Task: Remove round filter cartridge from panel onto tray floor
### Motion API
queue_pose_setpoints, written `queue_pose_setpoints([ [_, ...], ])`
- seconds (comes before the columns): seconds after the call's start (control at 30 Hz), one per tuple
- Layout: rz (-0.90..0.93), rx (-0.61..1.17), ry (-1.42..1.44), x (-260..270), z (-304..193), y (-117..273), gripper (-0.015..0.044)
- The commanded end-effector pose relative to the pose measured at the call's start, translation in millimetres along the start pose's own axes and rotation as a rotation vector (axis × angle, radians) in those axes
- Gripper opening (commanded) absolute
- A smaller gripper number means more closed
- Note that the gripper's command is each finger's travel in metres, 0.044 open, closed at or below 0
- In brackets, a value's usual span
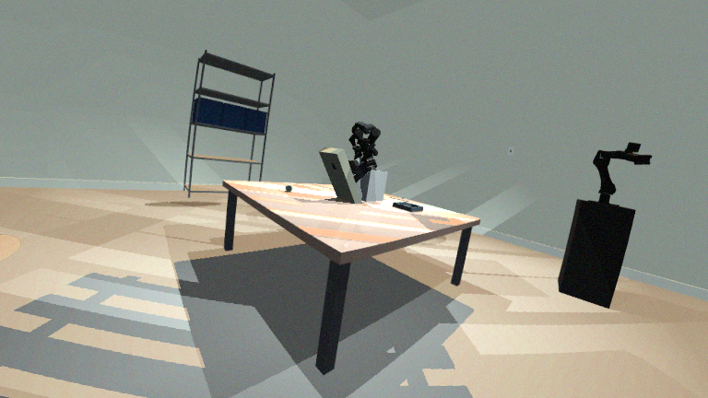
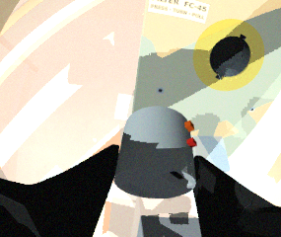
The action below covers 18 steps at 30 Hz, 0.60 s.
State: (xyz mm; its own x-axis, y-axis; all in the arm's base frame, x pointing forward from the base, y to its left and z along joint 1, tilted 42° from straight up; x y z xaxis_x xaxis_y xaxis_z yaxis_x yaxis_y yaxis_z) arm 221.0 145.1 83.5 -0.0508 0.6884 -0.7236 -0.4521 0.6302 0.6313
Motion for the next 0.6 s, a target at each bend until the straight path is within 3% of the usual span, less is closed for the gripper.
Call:
queue_pose_setpoints([
  [0.0,0.006,-0.009,-0.014,15.0,2.7,0.1,0.0],
  [0.07,0.015,0.002,0.027,7.9,-1.5,0.3,0.0],
  [0.57,0.382,-0.027,0.64,108.4,-38.5,26.9,0.0],
])
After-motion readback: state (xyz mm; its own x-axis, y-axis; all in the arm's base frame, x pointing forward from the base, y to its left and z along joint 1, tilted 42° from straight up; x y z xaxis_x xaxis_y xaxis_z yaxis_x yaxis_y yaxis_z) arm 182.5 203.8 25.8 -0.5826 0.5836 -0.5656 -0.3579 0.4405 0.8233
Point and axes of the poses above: the point midway between the two fingers, 35 mm back from their tips, its own y axis back along the fingers, its own x axis across the jaws, z = x × y, the point moved 6 cm from there along y, back along the fingers, and after that the axes turned 9 degrees about y, right-handed, at the moved point
